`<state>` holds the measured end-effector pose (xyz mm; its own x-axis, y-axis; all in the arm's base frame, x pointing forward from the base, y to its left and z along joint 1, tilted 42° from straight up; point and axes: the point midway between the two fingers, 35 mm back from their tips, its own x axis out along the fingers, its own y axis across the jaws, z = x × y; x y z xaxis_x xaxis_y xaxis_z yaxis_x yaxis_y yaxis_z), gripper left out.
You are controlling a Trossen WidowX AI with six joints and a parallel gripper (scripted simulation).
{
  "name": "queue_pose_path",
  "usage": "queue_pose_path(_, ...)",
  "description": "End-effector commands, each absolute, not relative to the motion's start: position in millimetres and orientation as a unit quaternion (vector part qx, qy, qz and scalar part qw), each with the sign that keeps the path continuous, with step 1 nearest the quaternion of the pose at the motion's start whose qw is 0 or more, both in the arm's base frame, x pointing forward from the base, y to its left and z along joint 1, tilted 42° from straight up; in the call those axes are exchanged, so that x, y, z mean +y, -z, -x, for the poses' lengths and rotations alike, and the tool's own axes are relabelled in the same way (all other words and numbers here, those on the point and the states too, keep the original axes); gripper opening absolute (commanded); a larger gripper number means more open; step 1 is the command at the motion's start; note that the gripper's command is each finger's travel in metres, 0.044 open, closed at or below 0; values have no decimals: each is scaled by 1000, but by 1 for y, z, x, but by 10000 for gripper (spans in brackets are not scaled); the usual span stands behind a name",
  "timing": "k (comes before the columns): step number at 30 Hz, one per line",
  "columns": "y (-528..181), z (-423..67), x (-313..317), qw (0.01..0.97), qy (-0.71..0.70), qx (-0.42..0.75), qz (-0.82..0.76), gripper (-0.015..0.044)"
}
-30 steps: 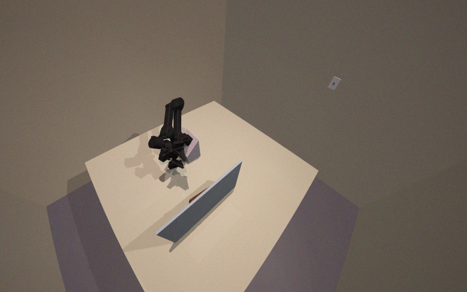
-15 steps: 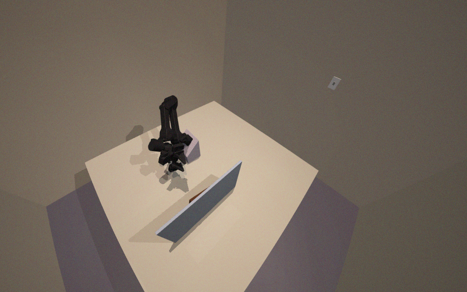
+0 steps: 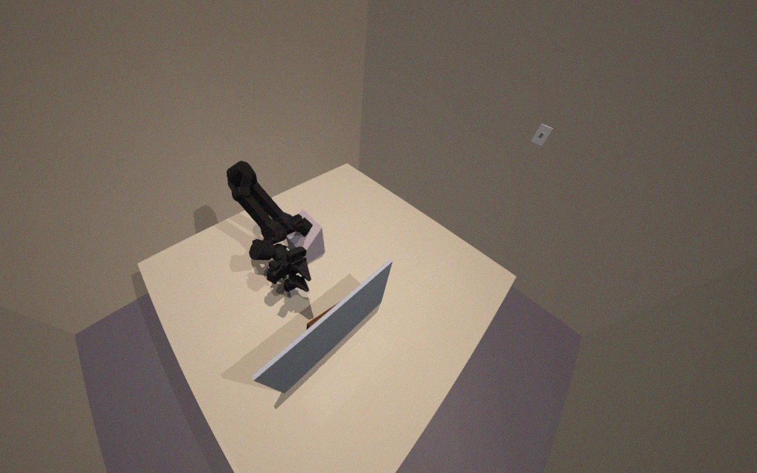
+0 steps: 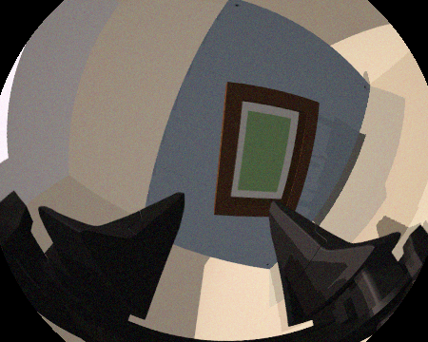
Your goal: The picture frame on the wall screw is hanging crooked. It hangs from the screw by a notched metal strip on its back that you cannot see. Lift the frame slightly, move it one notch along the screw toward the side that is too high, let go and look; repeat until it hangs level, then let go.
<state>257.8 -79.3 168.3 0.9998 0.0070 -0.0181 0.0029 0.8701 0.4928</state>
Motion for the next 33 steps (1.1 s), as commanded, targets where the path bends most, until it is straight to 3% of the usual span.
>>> queue_pose_path(1,-166,-261,-80,966,-1,7,-259,260)
queue_pose_path(10,-168,-267,-81,966,-1,7,-259,260)
queue_pose_path(21,-166,-340,-79,966,-2,5,-260,260)
queue_pose_path(33,-166,-341,-79,966,-2,5,-260,260)
